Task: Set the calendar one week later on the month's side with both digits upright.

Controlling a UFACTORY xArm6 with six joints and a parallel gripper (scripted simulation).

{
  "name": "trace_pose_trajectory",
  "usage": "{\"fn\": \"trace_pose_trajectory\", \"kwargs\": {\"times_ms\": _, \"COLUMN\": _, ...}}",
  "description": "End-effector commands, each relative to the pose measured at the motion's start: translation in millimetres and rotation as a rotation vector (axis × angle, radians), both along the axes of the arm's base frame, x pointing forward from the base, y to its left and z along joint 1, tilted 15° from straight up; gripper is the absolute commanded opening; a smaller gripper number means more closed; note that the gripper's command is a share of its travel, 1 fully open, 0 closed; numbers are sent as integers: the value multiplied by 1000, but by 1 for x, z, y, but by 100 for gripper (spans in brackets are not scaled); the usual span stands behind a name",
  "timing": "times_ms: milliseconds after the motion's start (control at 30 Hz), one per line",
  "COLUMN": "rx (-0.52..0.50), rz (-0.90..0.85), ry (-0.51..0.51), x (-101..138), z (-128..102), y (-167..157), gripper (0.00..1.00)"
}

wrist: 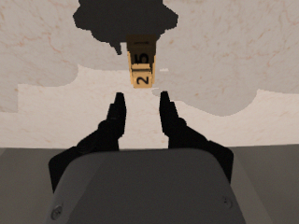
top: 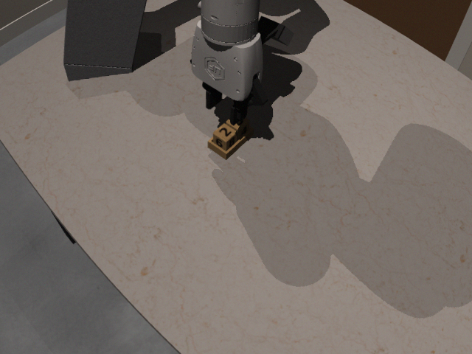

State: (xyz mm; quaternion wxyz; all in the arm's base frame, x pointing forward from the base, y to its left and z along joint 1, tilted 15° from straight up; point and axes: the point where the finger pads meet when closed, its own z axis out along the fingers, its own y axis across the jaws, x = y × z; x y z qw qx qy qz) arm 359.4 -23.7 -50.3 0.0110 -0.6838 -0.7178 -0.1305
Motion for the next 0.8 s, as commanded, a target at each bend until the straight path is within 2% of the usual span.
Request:
{"fn": "trace_pose_trajectory", "kwargs": {"times_ms": 0, "rx": 0, "rz": -1, "ry": -4, "x": 2, "z": -3, "y": 0, "gripper": 47}}
{"fn": "trace_pose_trajectory", "kwargs": {"times_ms": 767, "rx": 0, "rz": -1, "ry": -4, "x": 6, "z": -34, "y": 7, "gripper": 47}}
